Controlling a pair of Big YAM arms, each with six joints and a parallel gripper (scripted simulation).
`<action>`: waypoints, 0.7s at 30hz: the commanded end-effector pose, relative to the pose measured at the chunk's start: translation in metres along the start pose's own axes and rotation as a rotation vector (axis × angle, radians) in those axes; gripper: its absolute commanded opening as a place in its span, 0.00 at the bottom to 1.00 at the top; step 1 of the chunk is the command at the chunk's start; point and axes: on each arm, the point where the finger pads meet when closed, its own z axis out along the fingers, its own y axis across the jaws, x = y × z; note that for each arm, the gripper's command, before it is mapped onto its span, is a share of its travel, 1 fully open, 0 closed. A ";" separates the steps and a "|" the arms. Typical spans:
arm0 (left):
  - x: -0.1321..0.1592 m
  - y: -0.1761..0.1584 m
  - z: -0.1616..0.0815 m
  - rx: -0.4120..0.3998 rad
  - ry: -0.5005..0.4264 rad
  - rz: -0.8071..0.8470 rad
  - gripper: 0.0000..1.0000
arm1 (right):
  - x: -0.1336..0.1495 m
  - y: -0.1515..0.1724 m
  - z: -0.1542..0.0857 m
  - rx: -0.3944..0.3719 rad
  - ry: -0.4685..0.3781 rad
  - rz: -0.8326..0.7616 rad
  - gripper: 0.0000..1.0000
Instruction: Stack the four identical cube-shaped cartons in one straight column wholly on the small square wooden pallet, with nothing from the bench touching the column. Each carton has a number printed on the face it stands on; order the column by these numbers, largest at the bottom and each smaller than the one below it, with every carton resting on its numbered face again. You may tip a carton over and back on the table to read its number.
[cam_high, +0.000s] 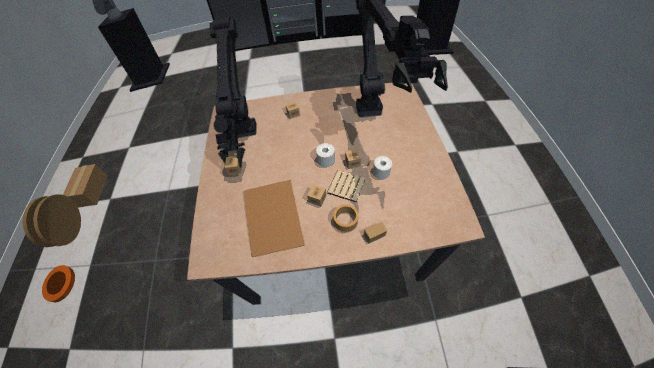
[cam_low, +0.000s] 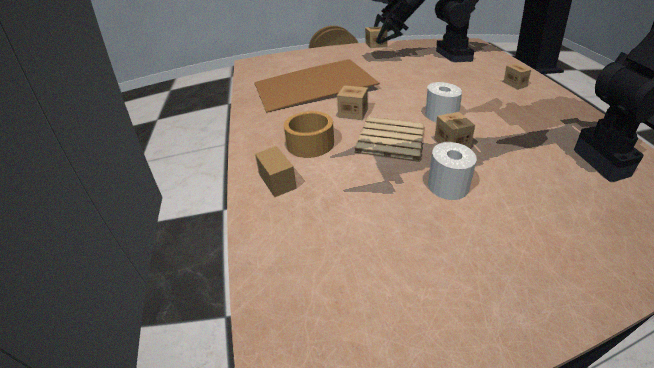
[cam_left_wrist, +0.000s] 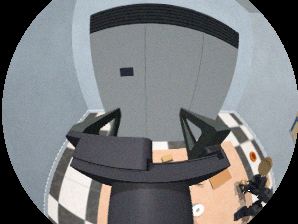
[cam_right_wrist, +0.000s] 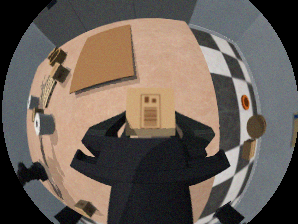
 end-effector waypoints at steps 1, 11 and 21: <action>-0.006 0.001 0.000 -0.001 -0.016 0.010 1.00 | -0.012 -0.001 -0.003 0.002 -0.042 -0.012 0.50; -0.006 0.001 0.000 -0.001 -0.016 0.010 1.00 | 0.000 -0.001 0.009 0.001 -0.022 -0.013 0.50; -0.006 0.001 0.000 -0.001 -0.016 0.010 1.00 | 0.017 0.001 0.022 -0.002 -0.015 -0.005 0.50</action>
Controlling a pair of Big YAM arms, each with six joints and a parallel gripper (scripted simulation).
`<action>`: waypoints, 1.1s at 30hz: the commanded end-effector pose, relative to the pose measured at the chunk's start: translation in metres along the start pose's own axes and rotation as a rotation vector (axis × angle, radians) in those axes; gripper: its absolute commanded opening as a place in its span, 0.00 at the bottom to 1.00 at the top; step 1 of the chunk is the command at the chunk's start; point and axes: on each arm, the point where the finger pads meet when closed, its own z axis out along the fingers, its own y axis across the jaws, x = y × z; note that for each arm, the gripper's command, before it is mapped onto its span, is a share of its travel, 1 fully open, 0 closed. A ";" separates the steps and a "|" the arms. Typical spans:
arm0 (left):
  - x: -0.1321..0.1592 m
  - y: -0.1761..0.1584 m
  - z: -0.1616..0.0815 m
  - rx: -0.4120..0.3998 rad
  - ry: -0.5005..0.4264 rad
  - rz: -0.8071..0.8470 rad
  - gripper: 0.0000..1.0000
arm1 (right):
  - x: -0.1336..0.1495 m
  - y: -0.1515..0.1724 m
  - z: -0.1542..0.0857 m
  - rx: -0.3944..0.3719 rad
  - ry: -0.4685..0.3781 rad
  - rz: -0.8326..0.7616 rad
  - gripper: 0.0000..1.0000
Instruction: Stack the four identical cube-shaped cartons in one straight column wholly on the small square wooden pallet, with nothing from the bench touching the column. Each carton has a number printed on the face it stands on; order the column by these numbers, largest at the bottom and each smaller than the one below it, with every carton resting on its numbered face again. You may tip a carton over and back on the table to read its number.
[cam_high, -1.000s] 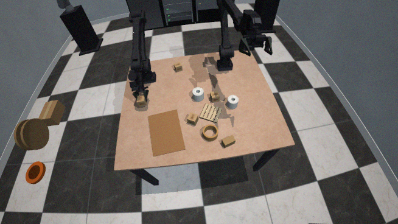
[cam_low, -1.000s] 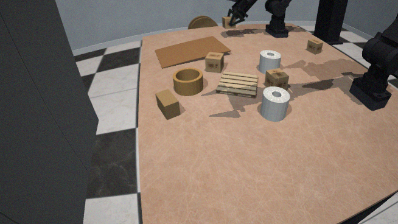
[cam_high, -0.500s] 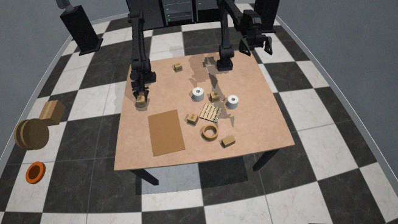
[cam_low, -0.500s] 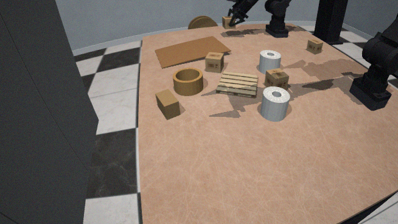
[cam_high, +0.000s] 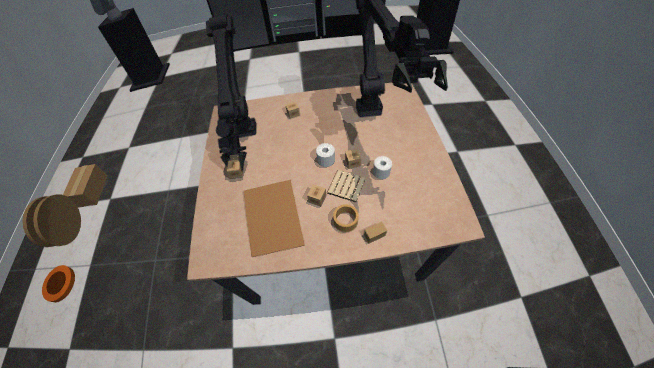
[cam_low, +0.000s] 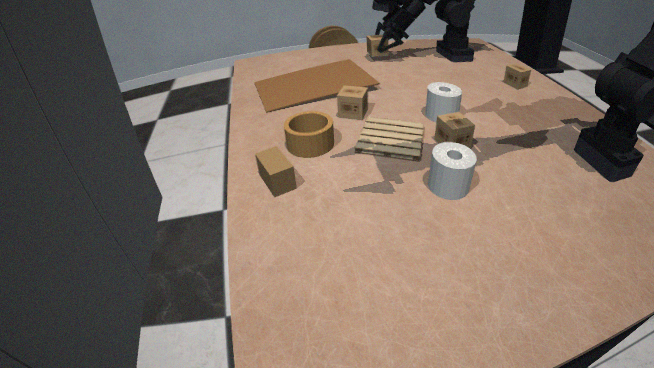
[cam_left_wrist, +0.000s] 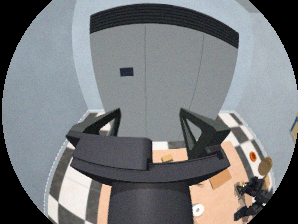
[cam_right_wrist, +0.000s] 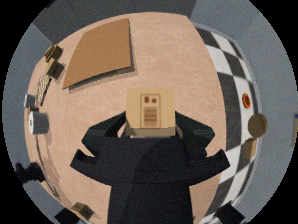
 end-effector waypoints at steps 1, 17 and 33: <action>-0.006 0.001 0.000 -0.001 -0.016 0.010 1.00 | -0.006 0.002 0.004 -0.004 -0.027 -0.008 0.50; -0.006 0.001 0.000 -0.001 -0.016 0.010 1.00 | -0.001 0.003 0.012 -0.006 -0.032 -0.010 0.50; -0.006 0.001 0.000 -0.001 -0.016 0.010 1.00 | 0.008 0.003 0.017 -0.006 -0.025 -0.011 0.50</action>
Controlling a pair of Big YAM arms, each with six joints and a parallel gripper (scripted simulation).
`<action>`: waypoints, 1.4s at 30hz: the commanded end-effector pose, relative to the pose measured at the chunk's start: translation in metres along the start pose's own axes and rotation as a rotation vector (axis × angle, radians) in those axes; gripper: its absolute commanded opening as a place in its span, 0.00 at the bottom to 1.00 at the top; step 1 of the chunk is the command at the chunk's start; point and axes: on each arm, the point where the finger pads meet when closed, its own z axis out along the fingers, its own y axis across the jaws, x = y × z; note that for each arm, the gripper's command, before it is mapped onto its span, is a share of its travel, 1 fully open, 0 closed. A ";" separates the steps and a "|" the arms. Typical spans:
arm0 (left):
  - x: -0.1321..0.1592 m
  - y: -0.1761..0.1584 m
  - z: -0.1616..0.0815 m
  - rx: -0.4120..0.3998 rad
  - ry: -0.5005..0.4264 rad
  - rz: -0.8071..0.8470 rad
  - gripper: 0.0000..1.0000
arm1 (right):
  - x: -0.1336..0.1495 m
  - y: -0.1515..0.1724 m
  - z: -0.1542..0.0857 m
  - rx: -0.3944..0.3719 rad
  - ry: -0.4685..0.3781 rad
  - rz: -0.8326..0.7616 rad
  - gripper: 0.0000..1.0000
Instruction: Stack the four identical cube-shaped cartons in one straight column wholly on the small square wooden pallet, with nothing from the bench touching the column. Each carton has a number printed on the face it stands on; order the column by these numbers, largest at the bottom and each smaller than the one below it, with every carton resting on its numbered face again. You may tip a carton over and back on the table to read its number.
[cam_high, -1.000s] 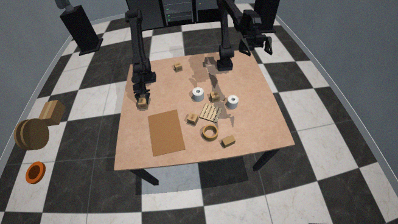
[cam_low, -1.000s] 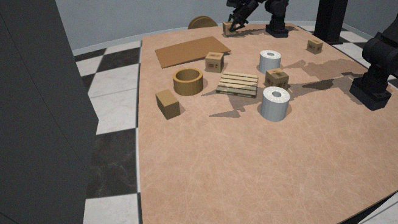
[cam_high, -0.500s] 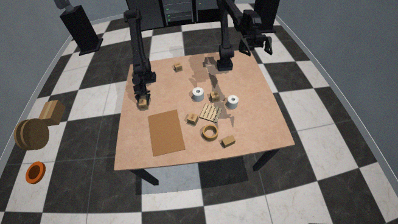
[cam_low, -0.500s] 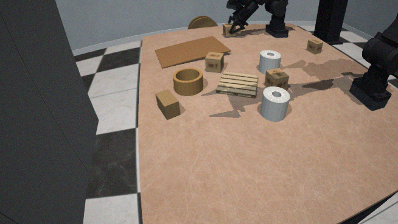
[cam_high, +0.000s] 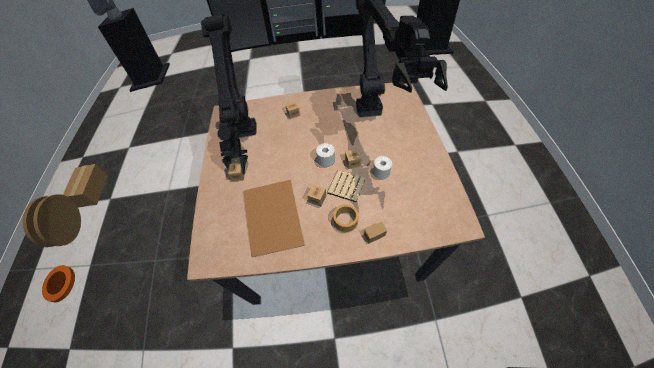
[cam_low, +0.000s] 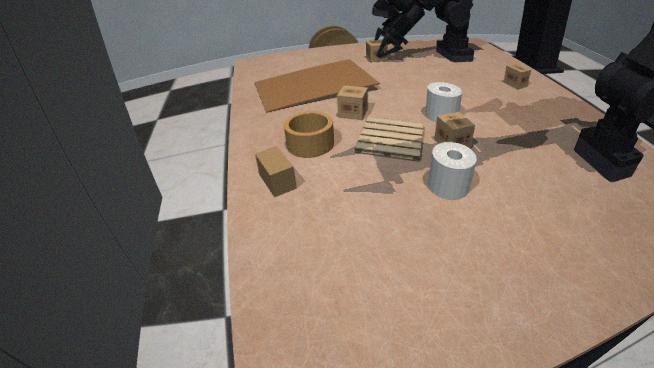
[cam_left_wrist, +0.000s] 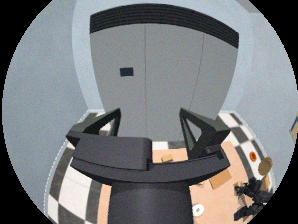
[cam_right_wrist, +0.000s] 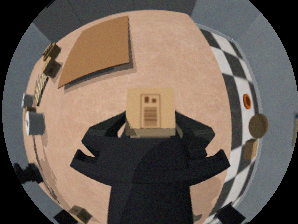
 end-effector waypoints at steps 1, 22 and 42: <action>-0.006 0.001 0.000 -0.001 -0.016 0.010 1.00 | -0.001 0.003 0.002 -0.006 -0.013 -0.010 0.50; -0.006 0.001 0.000 -0.001 -0.016 0.010 1.00 | 0.010 0.000 -0.001 -0.004 0.003 -0.014 0.79; -0.006 0.001 0.000 -0.001 -0.016 0.010 1.00 | 0.007 0.000 -0.030 -0.006 -0.004 -0.002 1.00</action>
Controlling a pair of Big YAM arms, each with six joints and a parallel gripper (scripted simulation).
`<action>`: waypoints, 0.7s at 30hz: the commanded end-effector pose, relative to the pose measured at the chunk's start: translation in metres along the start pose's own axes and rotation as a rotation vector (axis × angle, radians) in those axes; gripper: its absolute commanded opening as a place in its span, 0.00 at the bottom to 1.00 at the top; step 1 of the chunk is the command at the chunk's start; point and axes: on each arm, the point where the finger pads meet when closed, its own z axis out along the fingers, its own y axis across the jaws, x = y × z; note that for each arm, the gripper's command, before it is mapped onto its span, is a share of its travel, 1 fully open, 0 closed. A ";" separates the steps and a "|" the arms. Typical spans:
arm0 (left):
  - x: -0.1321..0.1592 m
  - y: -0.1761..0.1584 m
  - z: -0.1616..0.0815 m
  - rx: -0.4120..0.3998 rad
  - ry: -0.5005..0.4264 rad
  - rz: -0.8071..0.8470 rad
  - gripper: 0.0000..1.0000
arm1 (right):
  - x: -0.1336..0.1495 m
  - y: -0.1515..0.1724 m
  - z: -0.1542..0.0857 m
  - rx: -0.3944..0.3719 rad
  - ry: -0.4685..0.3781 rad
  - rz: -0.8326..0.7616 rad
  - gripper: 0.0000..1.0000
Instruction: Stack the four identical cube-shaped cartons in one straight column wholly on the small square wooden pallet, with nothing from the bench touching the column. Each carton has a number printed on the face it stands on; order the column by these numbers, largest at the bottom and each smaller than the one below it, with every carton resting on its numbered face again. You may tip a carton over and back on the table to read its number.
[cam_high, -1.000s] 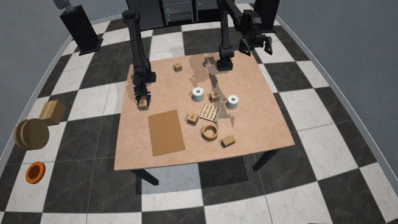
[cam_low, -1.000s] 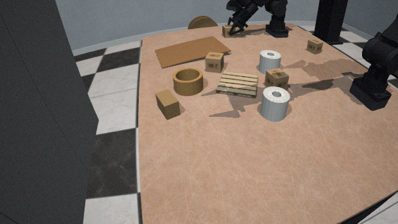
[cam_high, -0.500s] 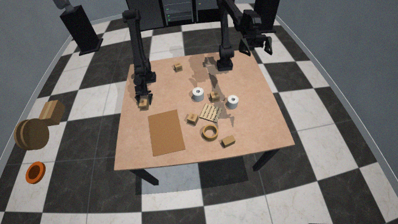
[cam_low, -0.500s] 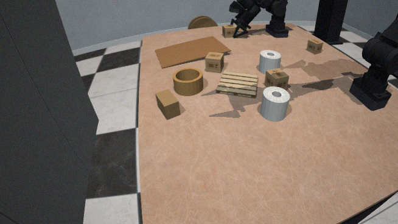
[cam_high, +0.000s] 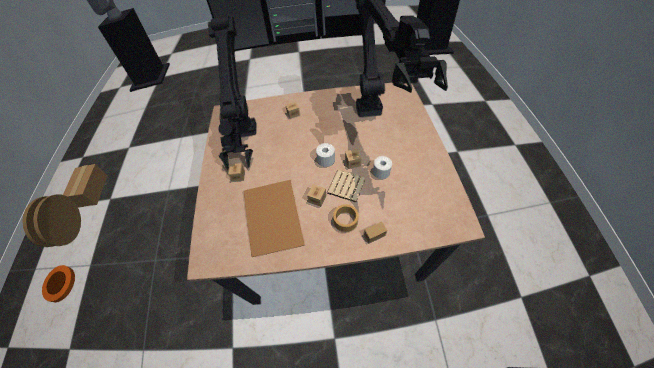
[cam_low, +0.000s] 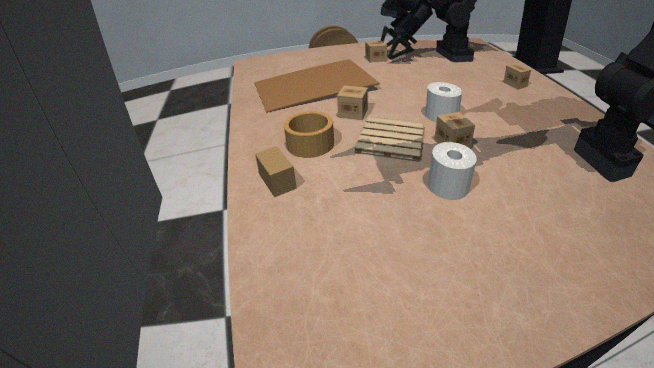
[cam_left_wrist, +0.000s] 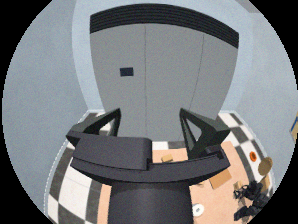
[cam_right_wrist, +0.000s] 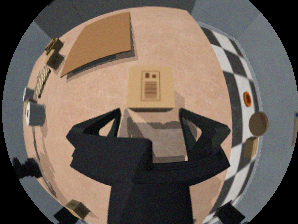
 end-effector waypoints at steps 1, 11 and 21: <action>-0.006 0.001 0.000 -0.001 -0.016 0.010 1.00 | -0.017 0.000 -0.015 0.000 -0.026 -0.001 1.00; -0.006 0.001 0.000 -0.001 -0.016 0.010 1.00 | -0.036 0.002 -0.061 -0.001 -0.019 -0.001 1.00; -0.006 0.001 0.000 -0.001 -0.016 0.010 1.00 | -0.048 0.010 -0.078 -0.037 -0.059 -0.052 0.79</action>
